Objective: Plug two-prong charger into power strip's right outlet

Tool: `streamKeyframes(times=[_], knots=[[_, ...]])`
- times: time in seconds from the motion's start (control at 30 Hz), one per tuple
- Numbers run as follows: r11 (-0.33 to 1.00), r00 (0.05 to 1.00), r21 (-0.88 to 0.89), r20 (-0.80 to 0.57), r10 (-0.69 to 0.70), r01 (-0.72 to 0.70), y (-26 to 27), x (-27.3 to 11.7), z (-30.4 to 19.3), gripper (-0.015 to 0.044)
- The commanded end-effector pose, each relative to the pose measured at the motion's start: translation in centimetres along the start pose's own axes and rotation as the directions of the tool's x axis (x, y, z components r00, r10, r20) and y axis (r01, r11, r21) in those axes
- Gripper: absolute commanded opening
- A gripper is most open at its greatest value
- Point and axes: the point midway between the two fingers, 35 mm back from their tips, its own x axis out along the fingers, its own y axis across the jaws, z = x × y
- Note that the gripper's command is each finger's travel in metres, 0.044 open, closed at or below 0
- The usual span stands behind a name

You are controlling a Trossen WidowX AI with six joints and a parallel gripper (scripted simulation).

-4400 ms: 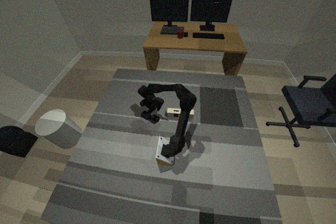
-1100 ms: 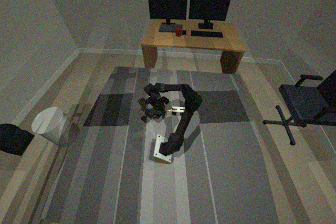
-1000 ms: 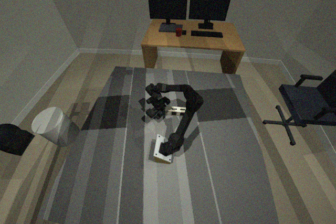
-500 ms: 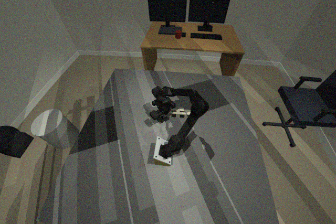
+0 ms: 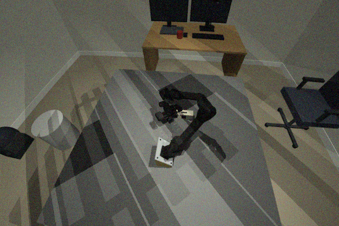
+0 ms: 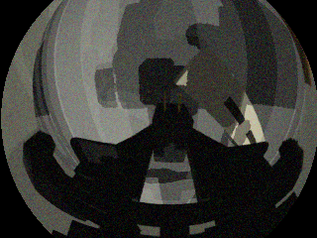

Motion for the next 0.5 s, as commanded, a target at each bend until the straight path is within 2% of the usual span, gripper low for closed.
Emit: streamKeyframes(times=[0.0,0.47], knots=[[0.999,1.0,0.039,0.003,-0.004,0.004,-0.6,0.2,-0.6,0.0],[0.984,1.0,0.177,0.003,0.002,-0.002,-2.3,0.9,-2.9,0.0]])
